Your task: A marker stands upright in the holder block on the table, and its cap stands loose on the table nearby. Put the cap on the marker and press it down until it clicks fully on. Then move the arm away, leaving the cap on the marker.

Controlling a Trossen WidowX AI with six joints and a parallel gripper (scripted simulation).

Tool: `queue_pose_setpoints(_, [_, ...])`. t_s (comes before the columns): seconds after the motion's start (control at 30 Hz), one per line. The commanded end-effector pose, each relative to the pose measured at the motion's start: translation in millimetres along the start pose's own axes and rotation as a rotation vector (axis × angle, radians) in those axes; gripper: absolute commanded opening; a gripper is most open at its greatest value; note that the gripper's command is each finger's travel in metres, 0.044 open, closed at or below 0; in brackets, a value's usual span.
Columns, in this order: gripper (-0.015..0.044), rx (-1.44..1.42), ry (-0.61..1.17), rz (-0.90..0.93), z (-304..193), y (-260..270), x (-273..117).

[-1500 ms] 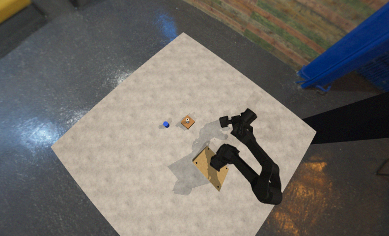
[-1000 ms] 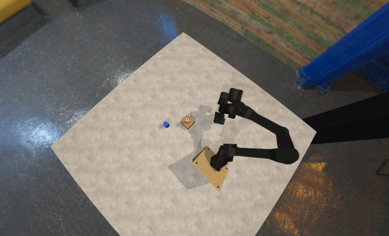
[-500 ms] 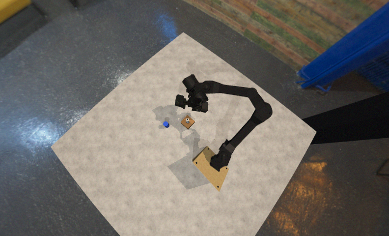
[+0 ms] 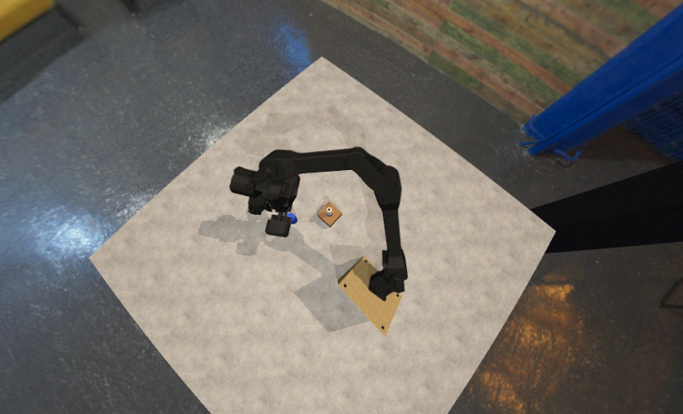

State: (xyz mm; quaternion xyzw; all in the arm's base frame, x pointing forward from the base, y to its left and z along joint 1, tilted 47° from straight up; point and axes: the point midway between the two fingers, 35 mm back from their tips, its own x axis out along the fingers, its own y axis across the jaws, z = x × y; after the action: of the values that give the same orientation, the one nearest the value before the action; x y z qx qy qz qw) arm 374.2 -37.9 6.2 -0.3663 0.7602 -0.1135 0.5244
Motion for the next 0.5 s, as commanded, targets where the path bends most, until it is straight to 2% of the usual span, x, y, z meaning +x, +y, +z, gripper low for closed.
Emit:
queue_pose_setpoints(0.0, [0.0253,-0.107,0.023,-0.023,5,5,-2])
queue_pose_setpoints(0.1, [0.0253,-0.107,0.023,-0.023,5,5,0])
queue_pose_setpoints(0.23, [0.0253,-0.107,0.023,-0.024,4,4,31])
queue_pose_setpoints(0.47, [0.0253,-0.107,0.023,-0.025,4,4,47])
